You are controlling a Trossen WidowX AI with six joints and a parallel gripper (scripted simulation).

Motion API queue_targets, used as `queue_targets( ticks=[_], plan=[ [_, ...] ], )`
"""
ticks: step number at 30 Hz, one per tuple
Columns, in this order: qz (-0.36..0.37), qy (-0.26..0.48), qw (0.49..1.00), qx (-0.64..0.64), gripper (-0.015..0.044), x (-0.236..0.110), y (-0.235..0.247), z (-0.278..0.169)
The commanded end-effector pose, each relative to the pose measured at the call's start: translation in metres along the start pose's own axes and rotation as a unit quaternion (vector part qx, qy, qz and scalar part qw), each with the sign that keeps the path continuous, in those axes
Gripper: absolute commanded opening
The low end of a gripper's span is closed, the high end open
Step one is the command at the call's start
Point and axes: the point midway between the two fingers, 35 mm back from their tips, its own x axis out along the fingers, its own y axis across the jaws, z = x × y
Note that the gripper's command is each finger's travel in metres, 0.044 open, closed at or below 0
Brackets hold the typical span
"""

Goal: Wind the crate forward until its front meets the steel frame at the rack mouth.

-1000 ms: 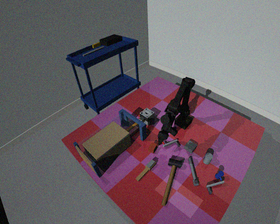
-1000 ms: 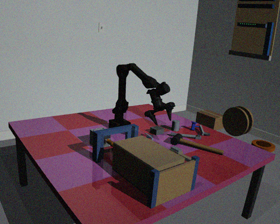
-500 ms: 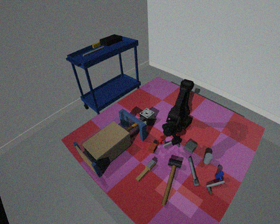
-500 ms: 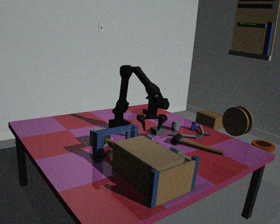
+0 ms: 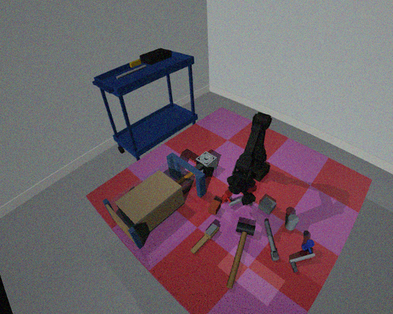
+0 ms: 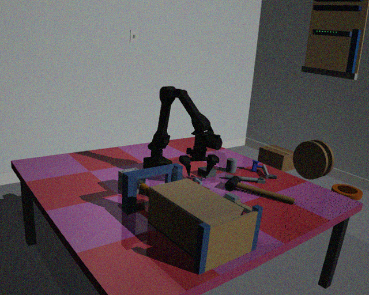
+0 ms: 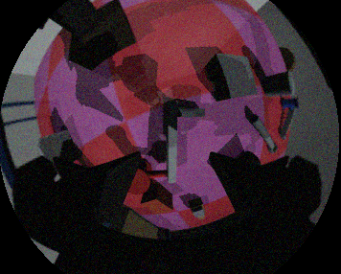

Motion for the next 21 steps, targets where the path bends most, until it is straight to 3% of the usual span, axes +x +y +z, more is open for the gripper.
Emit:
queue_targets(
  ticks=[1,21],
  plan=[
    [0.003,-0.007,1.000,-0.001,0.0440,0.022,0.005,0.004],
    [0.003,-0.005,1.000,0.000,0.0433,0.036,0.004,0.002]
  ],
)
